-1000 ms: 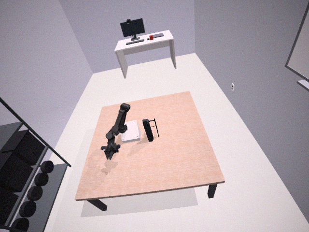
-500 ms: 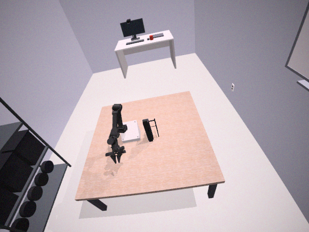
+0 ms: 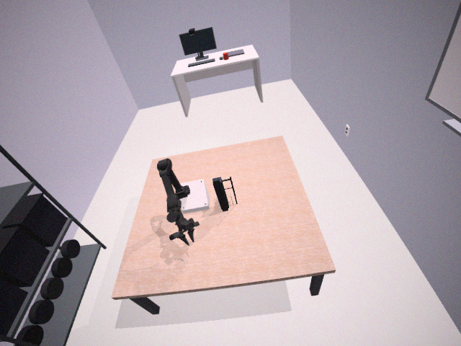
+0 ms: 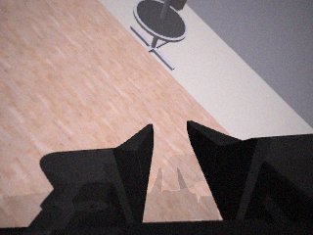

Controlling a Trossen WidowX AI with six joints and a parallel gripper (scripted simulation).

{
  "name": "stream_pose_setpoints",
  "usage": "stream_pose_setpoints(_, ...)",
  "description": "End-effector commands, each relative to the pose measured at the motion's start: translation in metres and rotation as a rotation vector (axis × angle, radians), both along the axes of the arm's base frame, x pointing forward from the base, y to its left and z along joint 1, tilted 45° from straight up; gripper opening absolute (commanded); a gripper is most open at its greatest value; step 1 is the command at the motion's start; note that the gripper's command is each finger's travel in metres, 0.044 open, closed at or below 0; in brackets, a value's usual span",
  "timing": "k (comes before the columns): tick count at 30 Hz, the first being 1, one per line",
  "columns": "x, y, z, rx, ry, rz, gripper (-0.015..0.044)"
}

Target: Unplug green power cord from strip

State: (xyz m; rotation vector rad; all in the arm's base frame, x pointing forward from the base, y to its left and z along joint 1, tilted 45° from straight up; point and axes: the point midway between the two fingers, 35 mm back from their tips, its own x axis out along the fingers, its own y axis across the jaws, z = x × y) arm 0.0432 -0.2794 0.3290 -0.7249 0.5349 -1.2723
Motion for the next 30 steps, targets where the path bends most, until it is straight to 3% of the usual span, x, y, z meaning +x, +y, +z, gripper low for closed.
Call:
stream_pose_setpoints(1,0.021,-0.003,-0.002,0.048,-0.046,0.063,0.0160)
stream_pose_setpoints(16,0.117,0.006,-0.024,0.286,-0.164,0.318,0.0160)
stream_pose_setpoints(30,0.215,0.056,-0.052,0.552,-0.195,0.538,0.0160)
